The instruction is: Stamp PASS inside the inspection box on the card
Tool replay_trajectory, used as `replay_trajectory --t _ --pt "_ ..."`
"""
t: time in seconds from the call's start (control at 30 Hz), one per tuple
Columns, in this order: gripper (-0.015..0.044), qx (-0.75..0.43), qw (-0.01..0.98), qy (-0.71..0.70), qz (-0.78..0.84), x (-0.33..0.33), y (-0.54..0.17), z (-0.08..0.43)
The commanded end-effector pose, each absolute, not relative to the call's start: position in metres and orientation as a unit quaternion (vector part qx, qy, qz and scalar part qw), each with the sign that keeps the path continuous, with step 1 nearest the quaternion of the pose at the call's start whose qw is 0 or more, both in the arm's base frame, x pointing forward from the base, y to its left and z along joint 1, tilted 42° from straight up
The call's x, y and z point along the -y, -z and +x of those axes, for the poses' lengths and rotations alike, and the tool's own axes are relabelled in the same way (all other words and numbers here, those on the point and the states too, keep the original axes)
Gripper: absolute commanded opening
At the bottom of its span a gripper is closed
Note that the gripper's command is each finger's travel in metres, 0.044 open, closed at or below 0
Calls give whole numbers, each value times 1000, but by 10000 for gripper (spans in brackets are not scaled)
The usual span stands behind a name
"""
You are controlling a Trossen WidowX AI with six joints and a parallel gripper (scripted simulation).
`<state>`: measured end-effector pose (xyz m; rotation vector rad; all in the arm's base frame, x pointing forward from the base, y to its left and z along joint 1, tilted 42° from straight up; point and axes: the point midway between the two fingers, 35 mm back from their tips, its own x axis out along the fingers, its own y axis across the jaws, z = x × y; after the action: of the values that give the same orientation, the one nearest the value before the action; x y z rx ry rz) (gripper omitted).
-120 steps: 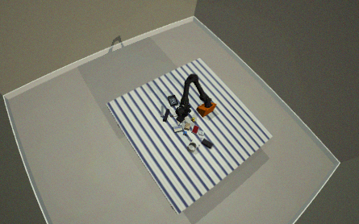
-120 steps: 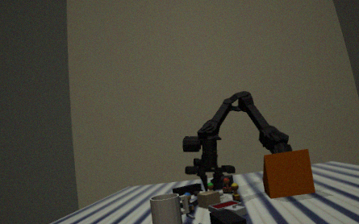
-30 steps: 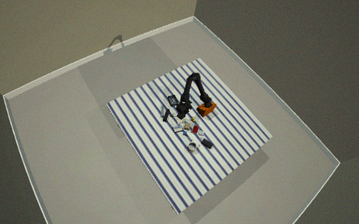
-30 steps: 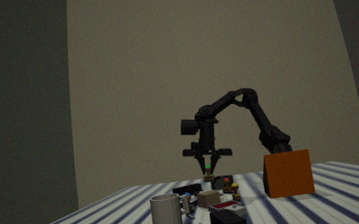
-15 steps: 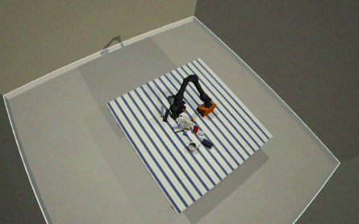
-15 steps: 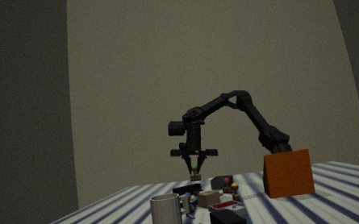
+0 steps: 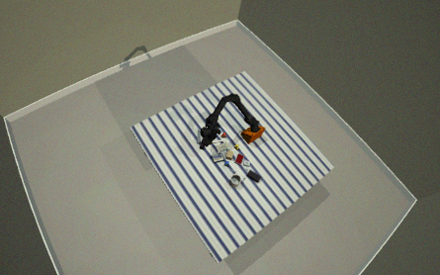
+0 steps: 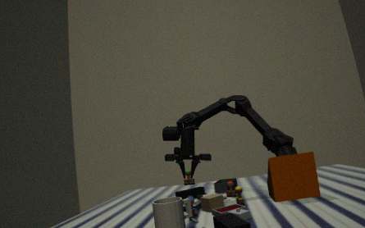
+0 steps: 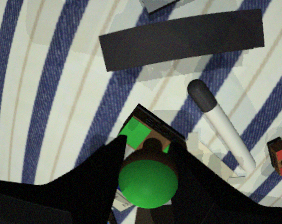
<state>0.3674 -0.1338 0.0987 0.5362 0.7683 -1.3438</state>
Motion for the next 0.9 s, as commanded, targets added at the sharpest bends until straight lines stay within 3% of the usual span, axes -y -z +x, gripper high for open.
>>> replay_trajectory --t 0.0,0.87 --pt "0 -346 683 598 238 136 -96 369" --pt "0 -346 683 598 238 165 -64 367"
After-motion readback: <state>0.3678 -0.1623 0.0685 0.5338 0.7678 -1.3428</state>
